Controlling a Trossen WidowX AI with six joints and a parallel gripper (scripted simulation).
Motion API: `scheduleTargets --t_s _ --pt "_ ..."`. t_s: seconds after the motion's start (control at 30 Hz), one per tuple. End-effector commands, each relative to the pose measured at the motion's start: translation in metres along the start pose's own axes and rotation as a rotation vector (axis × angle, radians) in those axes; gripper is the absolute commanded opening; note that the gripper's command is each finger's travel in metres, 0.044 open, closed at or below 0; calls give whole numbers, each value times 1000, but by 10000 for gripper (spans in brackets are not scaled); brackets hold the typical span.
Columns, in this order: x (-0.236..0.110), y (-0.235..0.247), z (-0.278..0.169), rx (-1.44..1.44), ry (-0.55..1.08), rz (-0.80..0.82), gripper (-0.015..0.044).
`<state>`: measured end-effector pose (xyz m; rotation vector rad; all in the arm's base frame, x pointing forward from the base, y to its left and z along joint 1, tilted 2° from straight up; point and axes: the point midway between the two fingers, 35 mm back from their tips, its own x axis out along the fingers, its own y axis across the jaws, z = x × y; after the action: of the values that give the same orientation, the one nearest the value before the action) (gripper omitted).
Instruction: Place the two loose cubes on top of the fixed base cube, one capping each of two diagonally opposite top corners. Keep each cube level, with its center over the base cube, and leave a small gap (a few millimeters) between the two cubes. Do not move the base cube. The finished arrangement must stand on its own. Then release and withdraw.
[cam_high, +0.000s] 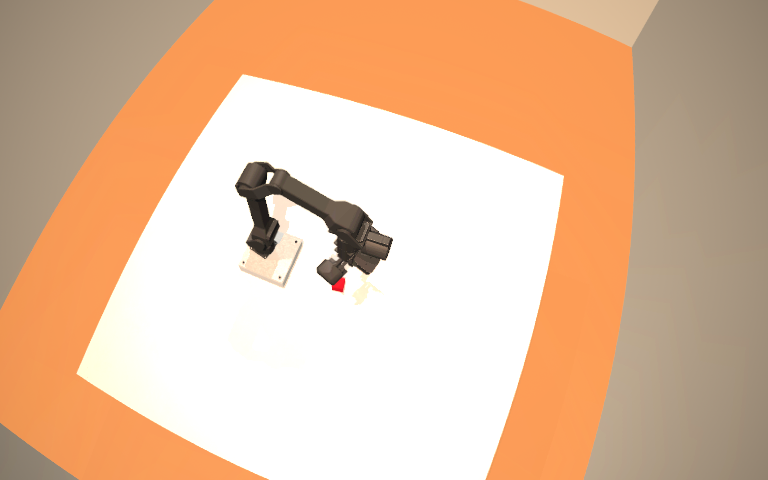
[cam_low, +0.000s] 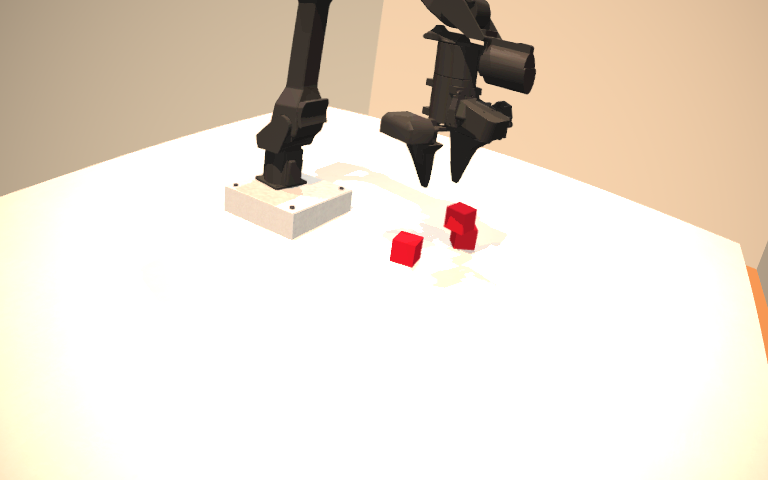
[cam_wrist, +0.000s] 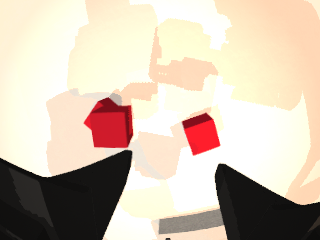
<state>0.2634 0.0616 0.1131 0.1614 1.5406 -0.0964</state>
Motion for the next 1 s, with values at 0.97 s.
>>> scheduleTargets --t_s 0.97 --pt "19 -35 -5 1054 2 -6 265"
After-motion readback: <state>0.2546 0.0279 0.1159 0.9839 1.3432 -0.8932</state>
